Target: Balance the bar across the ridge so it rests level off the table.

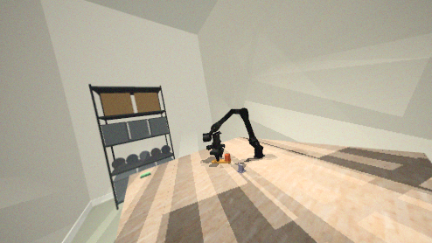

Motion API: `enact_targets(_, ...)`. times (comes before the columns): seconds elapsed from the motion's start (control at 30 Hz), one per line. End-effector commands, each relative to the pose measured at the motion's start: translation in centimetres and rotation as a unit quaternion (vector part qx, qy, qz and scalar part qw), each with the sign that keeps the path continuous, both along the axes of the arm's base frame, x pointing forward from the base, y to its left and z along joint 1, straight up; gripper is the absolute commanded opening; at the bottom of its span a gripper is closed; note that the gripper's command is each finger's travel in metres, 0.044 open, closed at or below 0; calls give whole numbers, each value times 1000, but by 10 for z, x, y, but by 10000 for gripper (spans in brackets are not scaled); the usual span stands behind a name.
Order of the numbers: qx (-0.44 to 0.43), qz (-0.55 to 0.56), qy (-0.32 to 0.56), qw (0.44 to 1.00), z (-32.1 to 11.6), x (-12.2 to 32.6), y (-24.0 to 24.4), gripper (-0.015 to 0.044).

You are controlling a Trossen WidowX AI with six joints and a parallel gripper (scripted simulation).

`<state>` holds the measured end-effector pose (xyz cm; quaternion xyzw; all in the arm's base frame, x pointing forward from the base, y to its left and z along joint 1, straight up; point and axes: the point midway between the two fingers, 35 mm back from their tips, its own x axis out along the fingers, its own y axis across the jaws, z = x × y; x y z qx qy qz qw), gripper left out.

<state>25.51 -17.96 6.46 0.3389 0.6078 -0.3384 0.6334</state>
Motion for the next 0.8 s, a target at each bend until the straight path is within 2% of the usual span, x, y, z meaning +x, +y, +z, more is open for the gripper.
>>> enact_targets(0.0, 1, -2, 6, 1000, -9, -3, 1, 315)
enact_targets(0.67, 1, -2, 6, 1000, -17, -3, 1, 315)
enact_targets(0.77, 2, 0, 4, 1000, -16, -1, 1, 236)
